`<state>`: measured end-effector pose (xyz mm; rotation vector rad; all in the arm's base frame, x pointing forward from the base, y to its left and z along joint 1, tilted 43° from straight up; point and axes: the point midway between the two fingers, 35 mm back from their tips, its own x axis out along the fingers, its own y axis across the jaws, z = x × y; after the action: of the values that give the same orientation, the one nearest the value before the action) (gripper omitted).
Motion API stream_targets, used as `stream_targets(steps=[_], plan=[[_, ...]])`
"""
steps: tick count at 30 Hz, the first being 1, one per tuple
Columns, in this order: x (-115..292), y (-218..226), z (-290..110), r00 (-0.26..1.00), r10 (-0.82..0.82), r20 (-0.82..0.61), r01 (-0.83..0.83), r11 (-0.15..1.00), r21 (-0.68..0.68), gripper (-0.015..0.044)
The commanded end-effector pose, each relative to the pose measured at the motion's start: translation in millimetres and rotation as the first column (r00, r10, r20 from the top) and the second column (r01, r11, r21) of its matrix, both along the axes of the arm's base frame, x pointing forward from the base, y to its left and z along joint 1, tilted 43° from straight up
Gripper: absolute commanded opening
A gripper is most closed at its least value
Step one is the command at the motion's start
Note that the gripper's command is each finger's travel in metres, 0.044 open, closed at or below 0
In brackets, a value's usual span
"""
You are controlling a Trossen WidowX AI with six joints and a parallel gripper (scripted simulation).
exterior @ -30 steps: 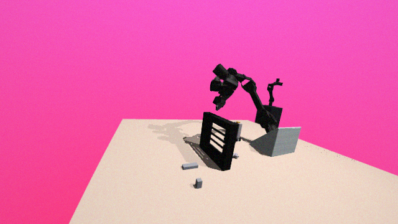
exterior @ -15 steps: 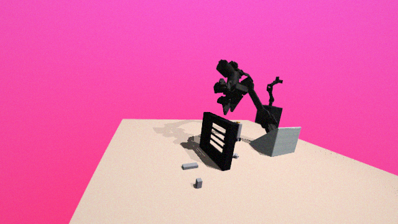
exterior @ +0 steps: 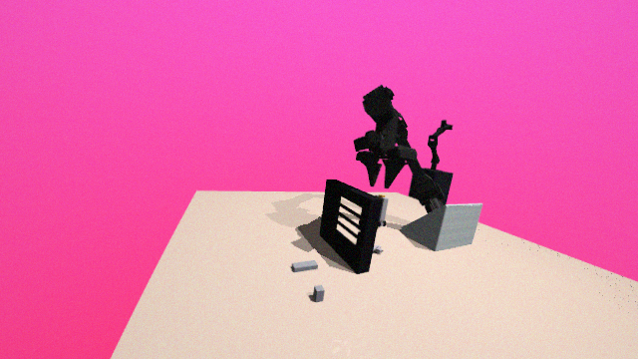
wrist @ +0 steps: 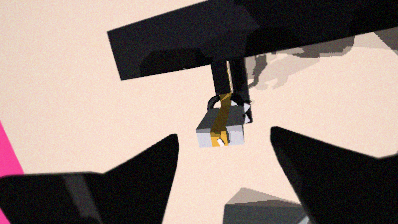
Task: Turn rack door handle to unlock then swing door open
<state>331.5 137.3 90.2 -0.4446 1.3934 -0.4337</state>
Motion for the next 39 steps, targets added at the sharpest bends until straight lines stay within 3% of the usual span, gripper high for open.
stream_targets(steps=[1, 7, 39], plan=[[-4, 5, -3, 0.999, 0.007, -0.042, -0.011, 0.996, -0.087, 0.0291], [-9, 10, -7, 0.996, 0.019, -0.09, -0.035, 0.983, -0.18, 0.0291], [-4, -21, -41, 0.994, 0.01, -0.11, -0.029, 0.985, -0.172, 0.0291]])
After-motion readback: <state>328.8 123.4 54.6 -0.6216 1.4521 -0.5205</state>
